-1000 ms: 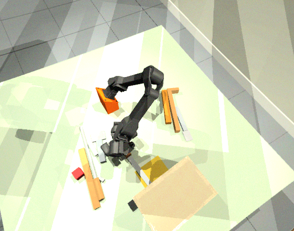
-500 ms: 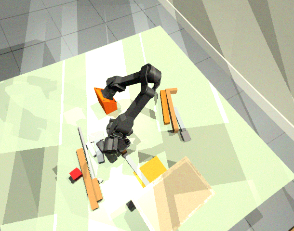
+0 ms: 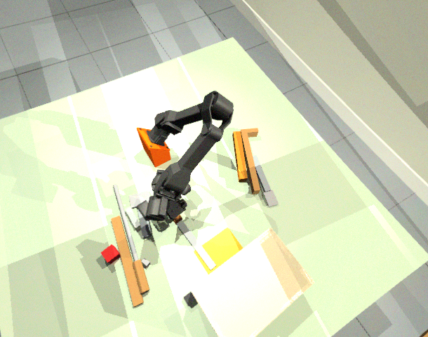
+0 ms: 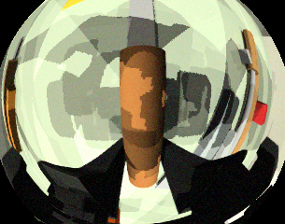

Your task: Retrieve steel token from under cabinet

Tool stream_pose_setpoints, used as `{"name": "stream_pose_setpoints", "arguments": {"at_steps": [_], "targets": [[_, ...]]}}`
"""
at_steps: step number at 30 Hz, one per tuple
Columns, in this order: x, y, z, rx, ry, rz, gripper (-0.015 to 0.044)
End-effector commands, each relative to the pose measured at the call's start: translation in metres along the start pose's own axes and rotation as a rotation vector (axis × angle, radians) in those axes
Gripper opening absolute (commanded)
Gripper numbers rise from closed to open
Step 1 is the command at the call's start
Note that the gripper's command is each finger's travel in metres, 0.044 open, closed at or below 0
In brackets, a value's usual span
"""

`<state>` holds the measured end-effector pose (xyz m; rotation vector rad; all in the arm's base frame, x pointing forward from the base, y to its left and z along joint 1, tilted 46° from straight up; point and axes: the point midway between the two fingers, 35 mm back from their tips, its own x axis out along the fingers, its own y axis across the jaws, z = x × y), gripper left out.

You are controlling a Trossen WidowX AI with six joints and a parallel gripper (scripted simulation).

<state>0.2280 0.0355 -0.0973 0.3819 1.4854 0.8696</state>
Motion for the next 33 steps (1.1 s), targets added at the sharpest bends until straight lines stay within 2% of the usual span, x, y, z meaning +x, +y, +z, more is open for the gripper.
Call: {"name": "stream_pose_setpoints", "arguments": {"at_steps": [1, 33], "targets": [[0.000, -0.003, 0.000, -0.009, 0.000, -0.001, 0.0000], [-0.004, -0.037, -0.004, -0.079, 0.003, -0.002, 0.0000]]}}
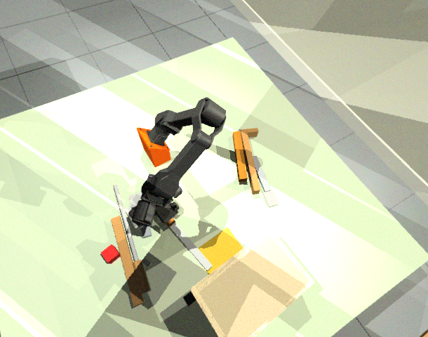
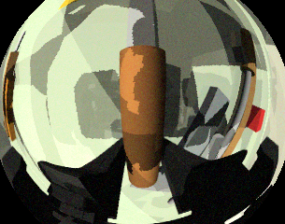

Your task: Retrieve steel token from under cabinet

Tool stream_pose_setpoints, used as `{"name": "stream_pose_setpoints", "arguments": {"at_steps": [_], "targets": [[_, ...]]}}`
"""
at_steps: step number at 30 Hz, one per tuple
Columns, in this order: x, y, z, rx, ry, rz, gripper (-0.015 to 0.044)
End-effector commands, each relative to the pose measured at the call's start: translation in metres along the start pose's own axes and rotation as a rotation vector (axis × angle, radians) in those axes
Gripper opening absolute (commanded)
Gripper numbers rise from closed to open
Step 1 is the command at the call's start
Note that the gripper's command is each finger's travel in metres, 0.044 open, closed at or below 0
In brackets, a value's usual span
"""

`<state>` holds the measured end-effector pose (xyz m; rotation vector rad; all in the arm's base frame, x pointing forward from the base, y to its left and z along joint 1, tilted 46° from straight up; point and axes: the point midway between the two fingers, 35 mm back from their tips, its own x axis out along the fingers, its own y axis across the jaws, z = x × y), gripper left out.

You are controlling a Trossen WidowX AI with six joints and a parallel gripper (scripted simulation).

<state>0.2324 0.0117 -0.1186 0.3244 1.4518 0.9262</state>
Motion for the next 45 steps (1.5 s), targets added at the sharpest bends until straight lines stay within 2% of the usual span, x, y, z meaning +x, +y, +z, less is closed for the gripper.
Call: {"name": "stream_pose_setpoints", "arguments": {"at_steps": [1, 9, 16, 17, 21, 24, 41, 45], "targets": [[-0.0015, -0.0064, -0.0001, -0.003, -0.001, -0.004, 0.0000], [-0.0017, -0.0130, -0.0015, -0.008, -0.001, -0.004, 0.0000], [-0.0005, -0.0100, -0.0022, -0.007, 0.001, -0.001, 0.0184], [-0.0005, -0.0100, -0.0022, -0.007, 0.001, -0.001, 0.0200], [-0.0006, -0.0100, -0.0022, -0.008, 0.001, -0.001, 0.0200], [-0.0005, -0.0100, -0.0023, -0.007, -0.001, -0.004, 0.0270], [0.0042, -0.0098, -0.0061, -0.008, -0.001, -0.003, 0.0270], [0.0014, -0.0110, -0.0029, -0.014, -0.003, -0.007, 0.0165]]}}
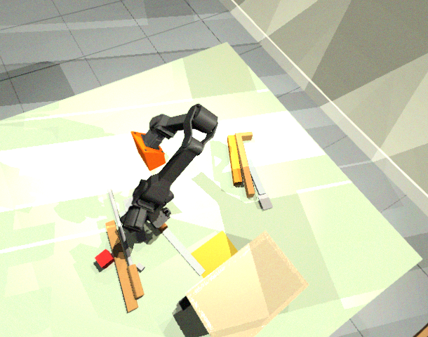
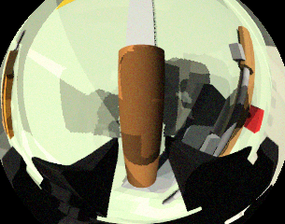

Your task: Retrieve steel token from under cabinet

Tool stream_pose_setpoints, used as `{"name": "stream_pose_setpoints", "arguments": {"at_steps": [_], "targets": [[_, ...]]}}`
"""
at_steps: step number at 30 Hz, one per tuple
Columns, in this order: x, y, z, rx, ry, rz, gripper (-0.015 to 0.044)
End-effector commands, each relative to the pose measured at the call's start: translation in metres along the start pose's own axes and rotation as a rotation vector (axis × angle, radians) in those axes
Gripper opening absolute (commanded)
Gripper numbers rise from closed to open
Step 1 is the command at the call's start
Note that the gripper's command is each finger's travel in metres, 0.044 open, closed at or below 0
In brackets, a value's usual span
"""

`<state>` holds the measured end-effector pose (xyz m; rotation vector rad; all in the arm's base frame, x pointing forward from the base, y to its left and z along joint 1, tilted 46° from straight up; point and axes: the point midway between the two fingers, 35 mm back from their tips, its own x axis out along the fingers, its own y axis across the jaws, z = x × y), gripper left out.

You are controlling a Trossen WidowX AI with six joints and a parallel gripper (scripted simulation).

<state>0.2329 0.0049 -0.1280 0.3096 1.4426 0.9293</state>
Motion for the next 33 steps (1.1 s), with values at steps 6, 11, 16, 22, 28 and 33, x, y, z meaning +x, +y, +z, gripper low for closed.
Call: {"name": "stream_pose_setpoints", "arguments": {"at_steps": [6, 11, 16, 22, 28, 33], "targets": [[0.000, 0.000, 0.000, 0.000, 0.000, 0.000, 0.0105], [0.000, 0.000, 0.000, 0.000, 0.000, 0.000, 0.0033], [0.000, 0.000, 0.001, 0.000, 0.000, 0.000, 0.0000], [0.000, 0.000, 0.009, 0.001, 0.000, 0.001, 0.0000], [0.000, 0.000, 0.018, 0.002, 0.000, 0.003, 0.0000], [0.000, 0.000, 0.026, 0.003, 0.000, 0.003, 0.0000]]}}
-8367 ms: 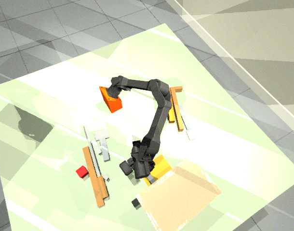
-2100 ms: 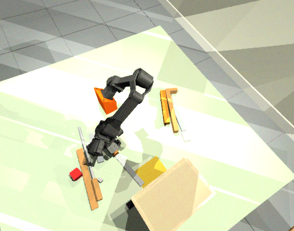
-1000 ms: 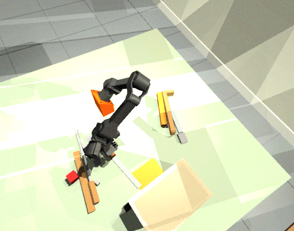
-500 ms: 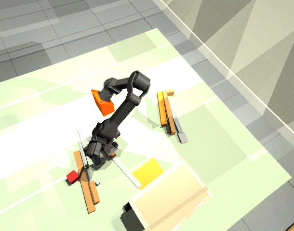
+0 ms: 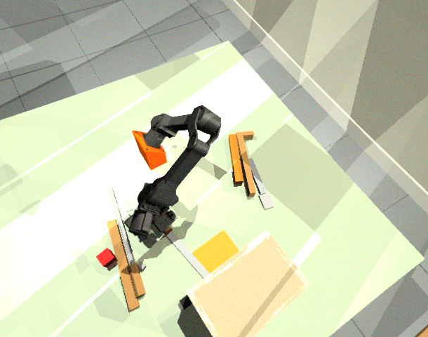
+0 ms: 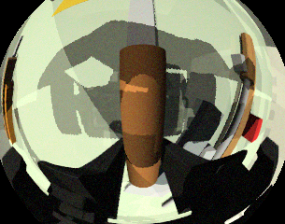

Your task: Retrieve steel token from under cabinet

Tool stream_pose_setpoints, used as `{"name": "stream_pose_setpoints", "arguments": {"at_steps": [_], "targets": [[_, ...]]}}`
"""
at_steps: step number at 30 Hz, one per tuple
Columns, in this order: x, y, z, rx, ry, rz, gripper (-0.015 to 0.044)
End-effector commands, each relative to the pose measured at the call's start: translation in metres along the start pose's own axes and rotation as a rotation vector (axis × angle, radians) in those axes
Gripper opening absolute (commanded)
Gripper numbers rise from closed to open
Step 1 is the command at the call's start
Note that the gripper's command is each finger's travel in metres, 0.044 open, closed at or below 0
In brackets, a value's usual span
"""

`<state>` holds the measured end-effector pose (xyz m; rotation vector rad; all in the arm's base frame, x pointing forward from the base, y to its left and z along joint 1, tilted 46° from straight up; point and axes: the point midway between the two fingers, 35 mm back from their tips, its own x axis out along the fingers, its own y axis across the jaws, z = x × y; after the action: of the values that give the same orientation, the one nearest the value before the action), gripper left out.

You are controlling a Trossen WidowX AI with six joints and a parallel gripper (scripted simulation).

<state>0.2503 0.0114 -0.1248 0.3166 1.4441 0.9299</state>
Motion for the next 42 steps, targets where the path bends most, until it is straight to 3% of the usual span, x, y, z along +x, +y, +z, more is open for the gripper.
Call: {"name": "stream_pose_setpoints", "arguments": {"at_steps": [1, 42], "targets": [[0.000, -0.001, 0.008, -0.002, 0.001, -0.001, 0.0000], [0.000, -0.001, 0.066, -0.003, -0.001, 0.000, 0.0000]]}}
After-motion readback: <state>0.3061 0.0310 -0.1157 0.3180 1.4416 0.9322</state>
